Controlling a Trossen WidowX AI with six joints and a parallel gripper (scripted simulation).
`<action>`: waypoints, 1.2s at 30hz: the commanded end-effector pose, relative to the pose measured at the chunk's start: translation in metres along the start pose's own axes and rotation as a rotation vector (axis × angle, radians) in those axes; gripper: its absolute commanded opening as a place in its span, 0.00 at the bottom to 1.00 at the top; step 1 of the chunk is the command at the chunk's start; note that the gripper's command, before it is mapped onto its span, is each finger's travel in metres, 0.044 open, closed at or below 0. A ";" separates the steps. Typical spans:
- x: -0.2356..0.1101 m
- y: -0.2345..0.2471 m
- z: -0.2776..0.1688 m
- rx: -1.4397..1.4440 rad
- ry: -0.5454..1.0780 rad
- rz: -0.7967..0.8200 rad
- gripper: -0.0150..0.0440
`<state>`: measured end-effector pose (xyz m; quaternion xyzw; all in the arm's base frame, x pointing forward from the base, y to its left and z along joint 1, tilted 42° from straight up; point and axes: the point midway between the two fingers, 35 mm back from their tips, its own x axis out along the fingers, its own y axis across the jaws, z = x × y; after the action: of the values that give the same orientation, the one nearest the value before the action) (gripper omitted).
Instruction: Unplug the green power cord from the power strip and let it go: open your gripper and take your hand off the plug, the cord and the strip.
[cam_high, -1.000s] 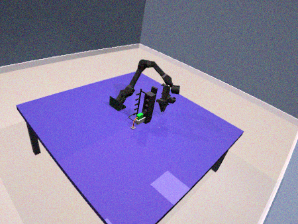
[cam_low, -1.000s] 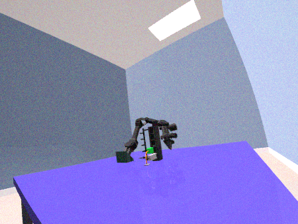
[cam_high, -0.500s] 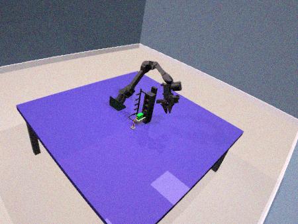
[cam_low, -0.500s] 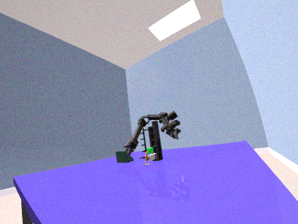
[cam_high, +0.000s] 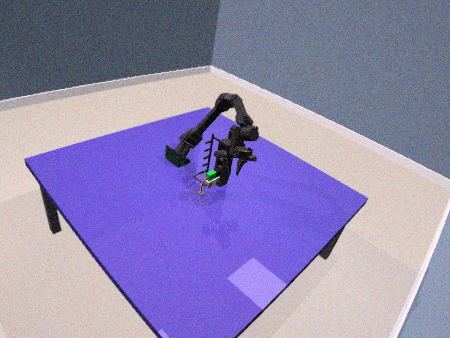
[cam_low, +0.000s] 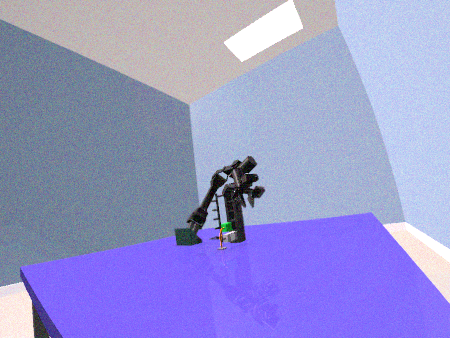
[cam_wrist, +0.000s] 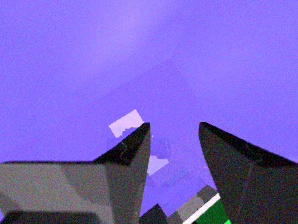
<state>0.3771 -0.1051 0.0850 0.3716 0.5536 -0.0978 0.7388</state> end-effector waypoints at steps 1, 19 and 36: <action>0.009 -0.025 -0.007 0.229 0.106 -0.011 0.53; 0.030 -0.109 -0.079 0.969 0.570 -0.141 0.53; 0.025 -0.096 -0.085 0.969 0.570 -0.141 0.53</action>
<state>0.2707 -0.1172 0.0071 0.6403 0.6460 -0.2857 0.3017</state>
